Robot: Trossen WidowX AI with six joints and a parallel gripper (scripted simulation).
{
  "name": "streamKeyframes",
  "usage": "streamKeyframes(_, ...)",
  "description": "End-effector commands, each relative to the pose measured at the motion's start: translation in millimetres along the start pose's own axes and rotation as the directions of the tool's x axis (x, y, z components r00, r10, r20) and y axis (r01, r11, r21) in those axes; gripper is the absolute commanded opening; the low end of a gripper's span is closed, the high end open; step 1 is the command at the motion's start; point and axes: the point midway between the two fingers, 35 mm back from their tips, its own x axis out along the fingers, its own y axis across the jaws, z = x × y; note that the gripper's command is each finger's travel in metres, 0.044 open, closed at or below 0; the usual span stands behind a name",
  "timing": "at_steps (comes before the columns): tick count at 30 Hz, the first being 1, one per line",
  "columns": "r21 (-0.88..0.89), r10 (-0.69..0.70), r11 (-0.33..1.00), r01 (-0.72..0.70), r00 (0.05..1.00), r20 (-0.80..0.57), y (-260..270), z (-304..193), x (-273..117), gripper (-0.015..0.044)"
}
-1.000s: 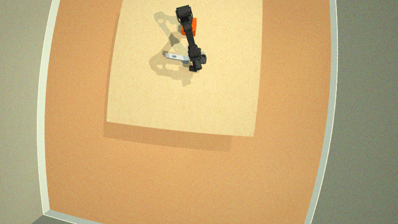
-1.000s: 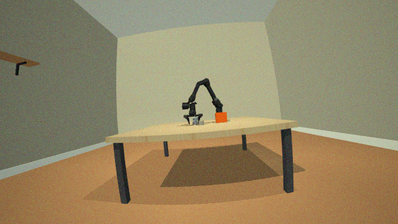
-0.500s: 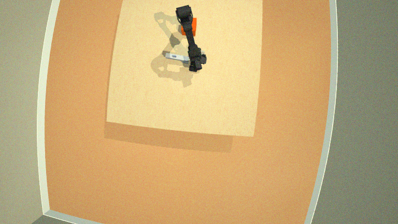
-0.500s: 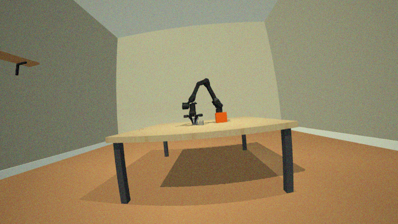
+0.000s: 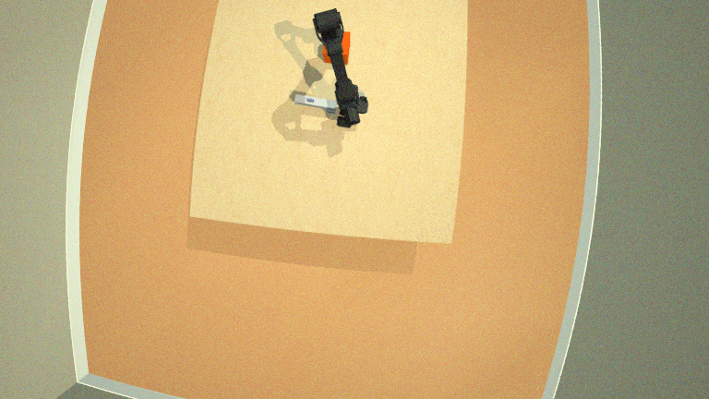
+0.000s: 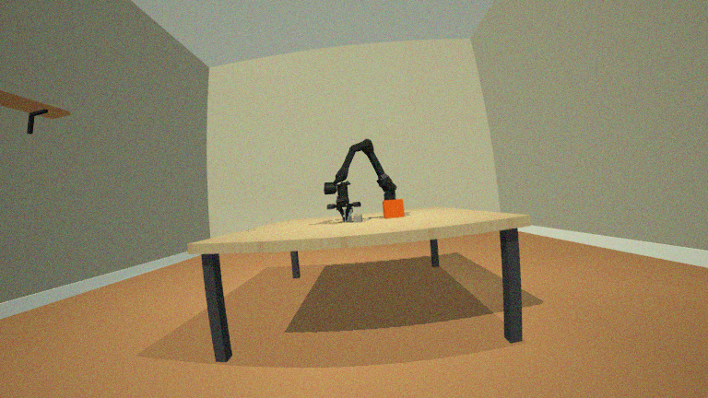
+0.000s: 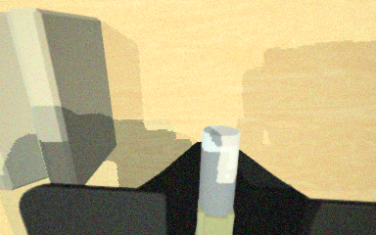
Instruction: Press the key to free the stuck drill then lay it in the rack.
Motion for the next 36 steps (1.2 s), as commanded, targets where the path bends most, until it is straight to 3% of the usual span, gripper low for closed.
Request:
streamKeyframes(1, -0.003, 0.000, 1.000, 0.000, 1.000, 0.000, 0.7, 0.0, -1.9, 0.0000)
streamKeyframes(36, -0.003, 0.000, 1.000, 0.000, 1.000, 0.003, 0.4, 32.7, -0.9, 0.0000)
